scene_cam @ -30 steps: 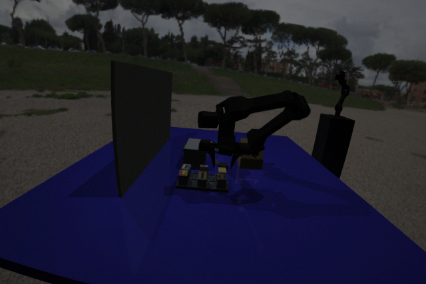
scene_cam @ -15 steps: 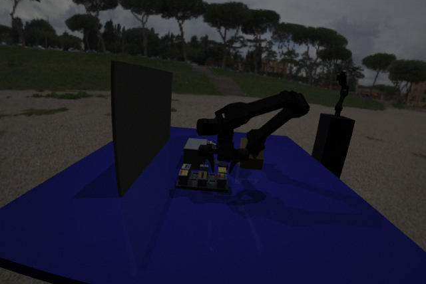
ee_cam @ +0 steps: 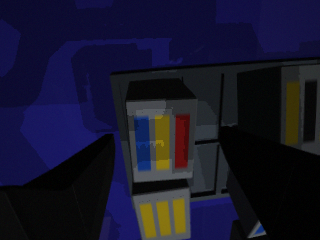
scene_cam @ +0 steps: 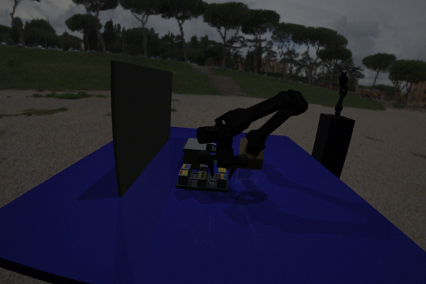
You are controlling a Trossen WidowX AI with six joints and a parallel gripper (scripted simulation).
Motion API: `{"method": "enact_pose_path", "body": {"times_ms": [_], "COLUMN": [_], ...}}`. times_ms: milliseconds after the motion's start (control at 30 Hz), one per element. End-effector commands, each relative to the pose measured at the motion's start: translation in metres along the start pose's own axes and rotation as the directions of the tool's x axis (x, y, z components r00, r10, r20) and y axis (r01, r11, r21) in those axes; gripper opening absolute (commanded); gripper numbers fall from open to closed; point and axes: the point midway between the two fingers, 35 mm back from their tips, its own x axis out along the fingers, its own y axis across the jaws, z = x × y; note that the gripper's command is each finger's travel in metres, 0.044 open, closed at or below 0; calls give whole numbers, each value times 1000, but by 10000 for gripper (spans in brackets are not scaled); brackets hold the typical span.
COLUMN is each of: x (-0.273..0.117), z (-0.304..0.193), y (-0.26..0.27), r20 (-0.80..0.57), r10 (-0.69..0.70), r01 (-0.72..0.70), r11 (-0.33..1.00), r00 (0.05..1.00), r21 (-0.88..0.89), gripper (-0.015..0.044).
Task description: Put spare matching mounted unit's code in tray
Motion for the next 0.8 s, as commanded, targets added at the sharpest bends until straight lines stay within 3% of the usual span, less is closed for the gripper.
{"method": "enact_pose_path", "body": {"times_ms": [0, 733, 767], "x": [8, 25, 24], "z": [-1, 1, 2], "y": [1, 4, 5], "r20": [-3, 7, 11], "r10": [2, 2, 4], "r01": [-2, -2, -4], "r11": [1000, 1000, 1000], "r00": [1000, 1000, 1000], "r21": [6, 8, 4], "gripper": [300, 300, 274]}}
